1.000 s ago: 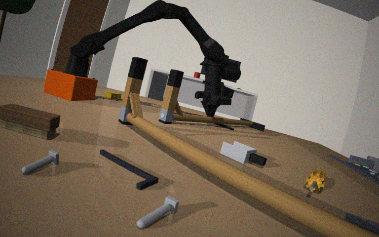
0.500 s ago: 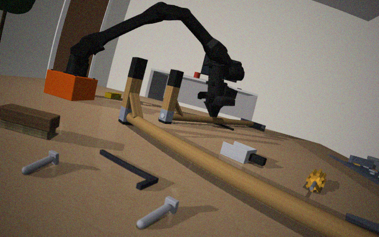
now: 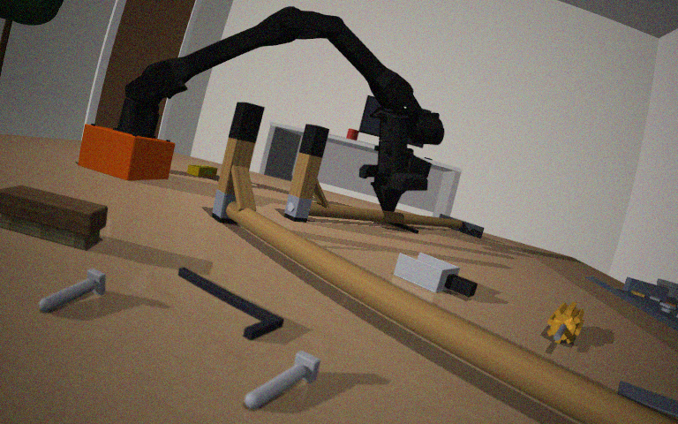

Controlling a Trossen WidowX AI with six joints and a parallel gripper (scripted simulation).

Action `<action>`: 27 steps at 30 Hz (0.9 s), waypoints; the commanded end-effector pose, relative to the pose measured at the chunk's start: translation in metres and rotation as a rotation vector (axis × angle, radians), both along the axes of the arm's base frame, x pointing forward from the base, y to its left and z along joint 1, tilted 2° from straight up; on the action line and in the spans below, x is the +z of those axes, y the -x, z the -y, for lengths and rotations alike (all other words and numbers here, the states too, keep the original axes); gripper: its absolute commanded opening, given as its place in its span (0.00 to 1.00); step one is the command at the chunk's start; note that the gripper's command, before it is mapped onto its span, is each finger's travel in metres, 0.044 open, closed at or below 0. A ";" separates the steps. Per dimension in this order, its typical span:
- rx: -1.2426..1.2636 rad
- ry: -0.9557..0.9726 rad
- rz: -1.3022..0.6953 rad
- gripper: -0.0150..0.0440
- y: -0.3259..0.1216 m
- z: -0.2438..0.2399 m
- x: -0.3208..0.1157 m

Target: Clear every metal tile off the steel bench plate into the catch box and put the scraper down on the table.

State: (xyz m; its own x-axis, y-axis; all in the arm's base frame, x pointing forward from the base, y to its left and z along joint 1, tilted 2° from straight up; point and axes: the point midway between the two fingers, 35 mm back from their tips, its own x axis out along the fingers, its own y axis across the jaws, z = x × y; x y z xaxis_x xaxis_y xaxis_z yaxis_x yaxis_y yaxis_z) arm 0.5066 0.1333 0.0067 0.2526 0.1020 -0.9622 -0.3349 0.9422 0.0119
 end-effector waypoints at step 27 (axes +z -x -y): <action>-0.001 0.003 0.003 0.25 -0.023 0.024 0.000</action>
State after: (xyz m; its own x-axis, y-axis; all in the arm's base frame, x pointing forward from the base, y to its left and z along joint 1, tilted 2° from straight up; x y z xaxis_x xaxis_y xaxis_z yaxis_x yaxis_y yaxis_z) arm 0.5263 0.1161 0.0085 0.2571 0.1053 -0.9606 -0.3381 0.9410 0.0126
